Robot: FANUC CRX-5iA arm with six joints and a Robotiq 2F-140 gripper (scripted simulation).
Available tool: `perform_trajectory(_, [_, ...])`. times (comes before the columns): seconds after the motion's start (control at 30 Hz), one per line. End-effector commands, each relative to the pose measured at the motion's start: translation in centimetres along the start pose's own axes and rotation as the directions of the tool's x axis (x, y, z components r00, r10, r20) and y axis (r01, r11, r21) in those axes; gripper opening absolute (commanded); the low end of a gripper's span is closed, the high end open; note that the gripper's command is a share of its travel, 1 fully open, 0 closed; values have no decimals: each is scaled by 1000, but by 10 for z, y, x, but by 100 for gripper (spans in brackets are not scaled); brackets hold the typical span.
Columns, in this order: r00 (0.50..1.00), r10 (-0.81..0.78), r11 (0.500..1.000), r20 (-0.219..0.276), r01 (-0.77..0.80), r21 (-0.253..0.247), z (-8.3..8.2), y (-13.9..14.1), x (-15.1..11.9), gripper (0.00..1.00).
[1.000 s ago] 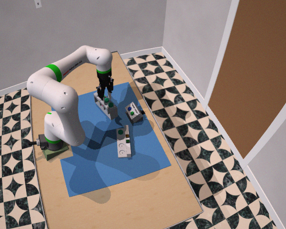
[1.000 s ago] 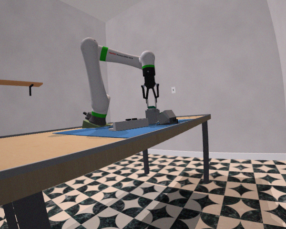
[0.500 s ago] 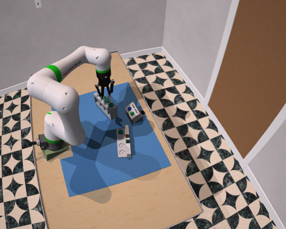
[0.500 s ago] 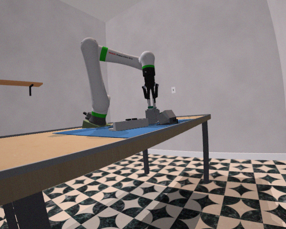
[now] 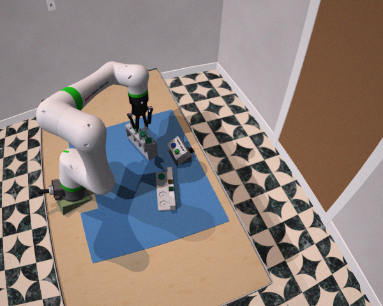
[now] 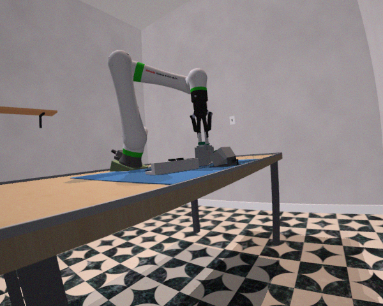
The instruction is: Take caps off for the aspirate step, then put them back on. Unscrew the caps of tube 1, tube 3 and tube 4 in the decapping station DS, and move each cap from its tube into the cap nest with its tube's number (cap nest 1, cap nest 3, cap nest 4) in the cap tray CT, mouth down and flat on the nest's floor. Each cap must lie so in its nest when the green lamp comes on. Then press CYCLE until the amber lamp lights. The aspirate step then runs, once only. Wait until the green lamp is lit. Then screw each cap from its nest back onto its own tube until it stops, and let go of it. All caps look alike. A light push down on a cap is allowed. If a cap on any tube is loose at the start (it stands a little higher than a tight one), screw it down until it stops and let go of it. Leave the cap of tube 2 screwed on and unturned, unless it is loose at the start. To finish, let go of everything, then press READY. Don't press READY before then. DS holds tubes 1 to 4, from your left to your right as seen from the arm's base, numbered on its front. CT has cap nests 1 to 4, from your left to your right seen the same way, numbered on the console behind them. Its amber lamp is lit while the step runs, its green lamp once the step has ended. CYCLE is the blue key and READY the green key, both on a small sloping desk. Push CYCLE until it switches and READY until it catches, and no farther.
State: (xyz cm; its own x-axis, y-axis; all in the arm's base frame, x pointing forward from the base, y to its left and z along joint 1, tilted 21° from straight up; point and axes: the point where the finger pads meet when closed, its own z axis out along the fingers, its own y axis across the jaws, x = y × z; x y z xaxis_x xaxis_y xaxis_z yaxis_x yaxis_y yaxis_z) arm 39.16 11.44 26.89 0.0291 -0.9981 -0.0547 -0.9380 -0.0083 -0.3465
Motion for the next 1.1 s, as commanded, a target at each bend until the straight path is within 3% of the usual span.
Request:
perform_trajectory(0.0, [984, -177, 984, 1, 177, 0, 0, 0, 0, 0])
perform_trajectory(0.07, [962, -274, 962, 1, 274, 0, 0, 0, 0, 0])
perform_trajectory(0.13, [962, -274, 962, 1, 274, 0, 0, 0, 0, 0])
perform_trajectory(0.3, [877, -480, 877, 1, 480, 0, 0, 0, 0, 0])
perform_trajectory(0.53, [877, -480, 877, 1, 480, 0, 0, 0, 0, 0])
perform_trajectory(0.57, [877, -480, 877, 1, 480, 0, 0, 0, 0, 35])
perform_trajectory(0.97, [877, -480, 877, 1, 480, 0, 0, 0, 0, 35])
perform_trajectory(1.07, [969, -248, 969, 1, 248, 0, -2, 0, 0, 35])
